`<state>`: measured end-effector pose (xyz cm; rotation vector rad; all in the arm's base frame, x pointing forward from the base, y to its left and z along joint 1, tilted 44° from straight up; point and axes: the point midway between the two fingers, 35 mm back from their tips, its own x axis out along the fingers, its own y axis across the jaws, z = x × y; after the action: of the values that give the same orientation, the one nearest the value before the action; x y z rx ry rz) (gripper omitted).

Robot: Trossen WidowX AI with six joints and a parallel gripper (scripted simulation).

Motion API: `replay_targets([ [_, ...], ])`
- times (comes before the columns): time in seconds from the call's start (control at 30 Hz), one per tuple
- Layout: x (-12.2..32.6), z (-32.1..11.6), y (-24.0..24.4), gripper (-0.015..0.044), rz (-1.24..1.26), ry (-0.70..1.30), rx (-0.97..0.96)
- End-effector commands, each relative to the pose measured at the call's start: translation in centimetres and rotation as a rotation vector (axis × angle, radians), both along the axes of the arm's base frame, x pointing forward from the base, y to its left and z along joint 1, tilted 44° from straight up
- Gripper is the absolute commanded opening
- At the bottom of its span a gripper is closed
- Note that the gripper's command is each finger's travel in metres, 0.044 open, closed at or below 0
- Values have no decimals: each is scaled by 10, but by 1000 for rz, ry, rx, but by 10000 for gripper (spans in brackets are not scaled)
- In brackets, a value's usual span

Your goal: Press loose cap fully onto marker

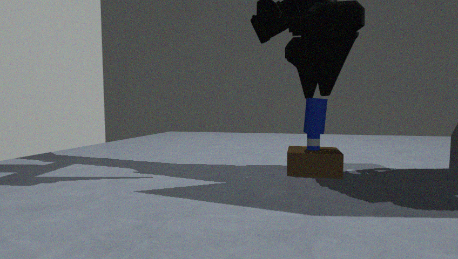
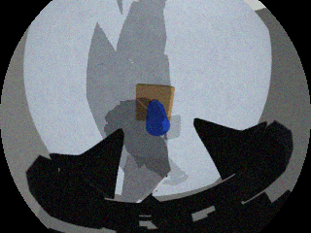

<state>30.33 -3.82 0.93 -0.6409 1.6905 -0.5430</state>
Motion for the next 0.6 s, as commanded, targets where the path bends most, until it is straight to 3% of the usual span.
replay_targets([
  [0.0, 6, 27, 26, 440, 8, -20, 4],
  [0.1, 6, 27, 26, 440, 8, -20, 4],
  [0.27, 2, 20, 20, 309, -117, -139, -25],
  [0.57, 2, 20, 20, 72, -117, -139, -25],
])
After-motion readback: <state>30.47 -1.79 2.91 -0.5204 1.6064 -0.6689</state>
